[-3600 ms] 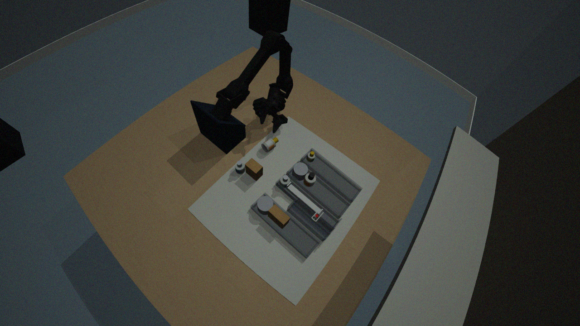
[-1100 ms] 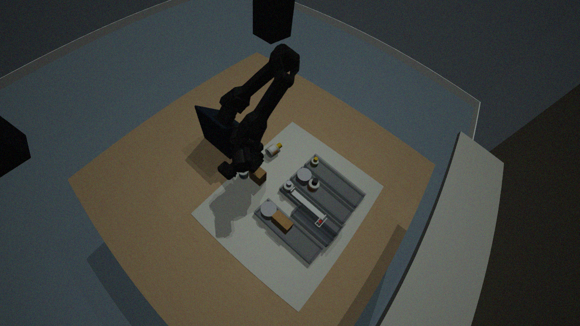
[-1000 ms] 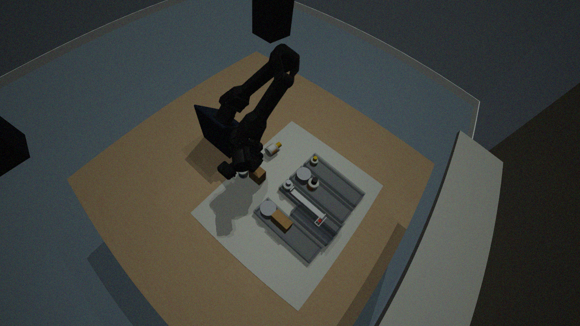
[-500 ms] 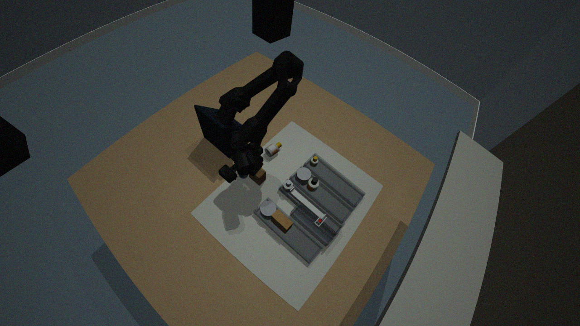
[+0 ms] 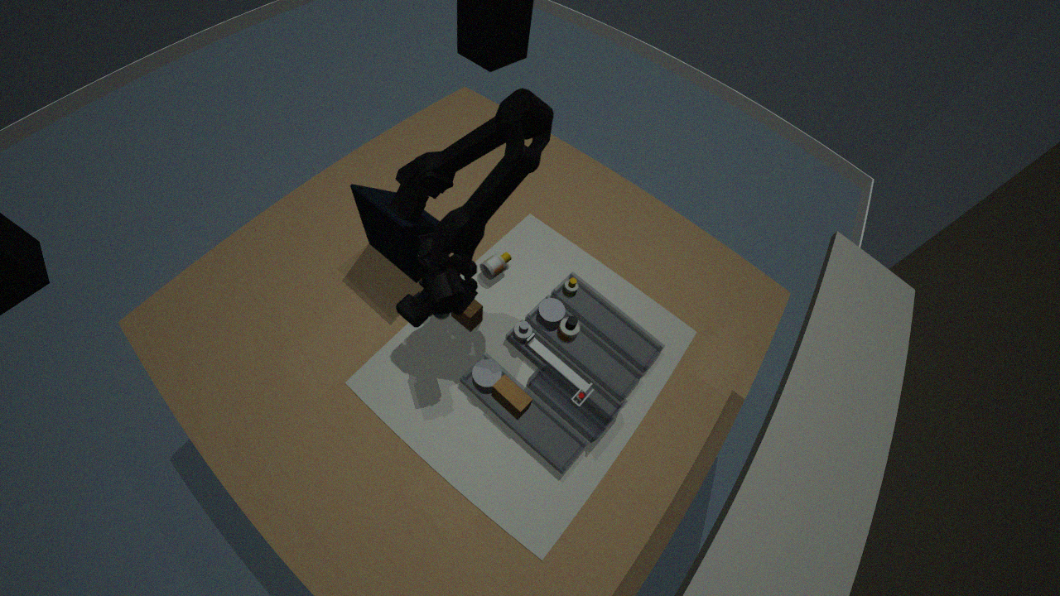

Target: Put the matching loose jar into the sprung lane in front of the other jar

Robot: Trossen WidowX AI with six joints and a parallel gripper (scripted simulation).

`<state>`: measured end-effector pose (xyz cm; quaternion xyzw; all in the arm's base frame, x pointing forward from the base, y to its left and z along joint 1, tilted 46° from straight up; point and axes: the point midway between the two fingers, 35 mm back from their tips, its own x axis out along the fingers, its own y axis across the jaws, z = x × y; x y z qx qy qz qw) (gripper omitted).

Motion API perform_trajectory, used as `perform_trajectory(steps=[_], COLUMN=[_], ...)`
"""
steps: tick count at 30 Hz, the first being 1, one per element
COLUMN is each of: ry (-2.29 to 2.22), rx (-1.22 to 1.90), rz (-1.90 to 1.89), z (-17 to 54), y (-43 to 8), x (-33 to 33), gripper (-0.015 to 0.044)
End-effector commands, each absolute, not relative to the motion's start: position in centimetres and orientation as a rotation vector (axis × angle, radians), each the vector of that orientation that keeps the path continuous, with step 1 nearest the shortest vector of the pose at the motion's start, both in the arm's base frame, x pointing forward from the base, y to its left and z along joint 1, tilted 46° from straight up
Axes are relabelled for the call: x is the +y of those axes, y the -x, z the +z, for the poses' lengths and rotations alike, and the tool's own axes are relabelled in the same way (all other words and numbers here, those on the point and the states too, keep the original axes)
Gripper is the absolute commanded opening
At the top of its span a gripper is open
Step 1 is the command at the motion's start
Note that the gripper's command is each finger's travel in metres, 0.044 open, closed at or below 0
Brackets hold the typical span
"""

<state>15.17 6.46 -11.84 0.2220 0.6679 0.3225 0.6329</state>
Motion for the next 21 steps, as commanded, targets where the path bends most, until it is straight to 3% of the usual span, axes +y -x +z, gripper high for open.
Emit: perform_trajectory(steps=[1, 4, 9, 21], ry=[-0.517, -0.517, -0.513, -0.507], rx=[1.527, 1.527, 1.527, 1.529], rz=[0.736, 0.736, 0.73, 0.722], z=[-11.8, -11.8, -11.2, -6.9], y=[-15.2, -15.2, -15.6, -16.5], x=[6.5, 6.5, 5.6, 1.0], gripper=[0.0157, 0.0138, 0.0006, 0.0])
